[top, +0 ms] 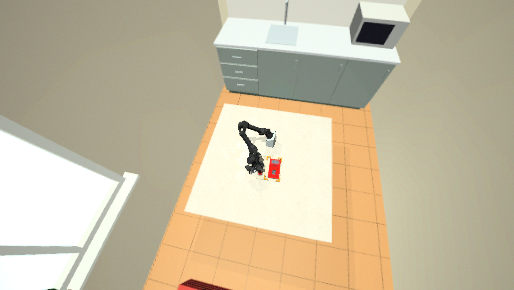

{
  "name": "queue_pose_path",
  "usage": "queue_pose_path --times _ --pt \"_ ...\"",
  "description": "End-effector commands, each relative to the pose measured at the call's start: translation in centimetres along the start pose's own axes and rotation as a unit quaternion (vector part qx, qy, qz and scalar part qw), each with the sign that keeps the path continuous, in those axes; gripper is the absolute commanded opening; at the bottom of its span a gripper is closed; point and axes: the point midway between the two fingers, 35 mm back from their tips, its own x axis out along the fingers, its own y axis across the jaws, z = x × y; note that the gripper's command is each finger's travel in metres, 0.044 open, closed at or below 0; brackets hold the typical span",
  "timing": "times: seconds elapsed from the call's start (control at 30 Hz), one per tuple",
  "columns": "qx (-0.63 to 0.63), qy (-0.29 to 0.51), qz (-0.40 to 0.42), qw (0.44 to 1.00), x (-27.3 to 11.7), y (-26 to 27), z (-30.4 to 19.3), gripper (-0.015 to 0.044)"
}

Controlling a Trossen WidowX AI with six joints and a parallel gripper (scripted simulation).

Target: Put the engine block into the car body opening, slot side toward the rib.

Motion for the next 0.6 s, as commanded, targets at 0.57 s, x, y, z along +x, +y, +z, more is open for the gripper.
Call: queue_pose_path --times 0.57 --pt "-0.335 0.009 0.091 0.938 -0.53 0.18 1.02 0.0440"
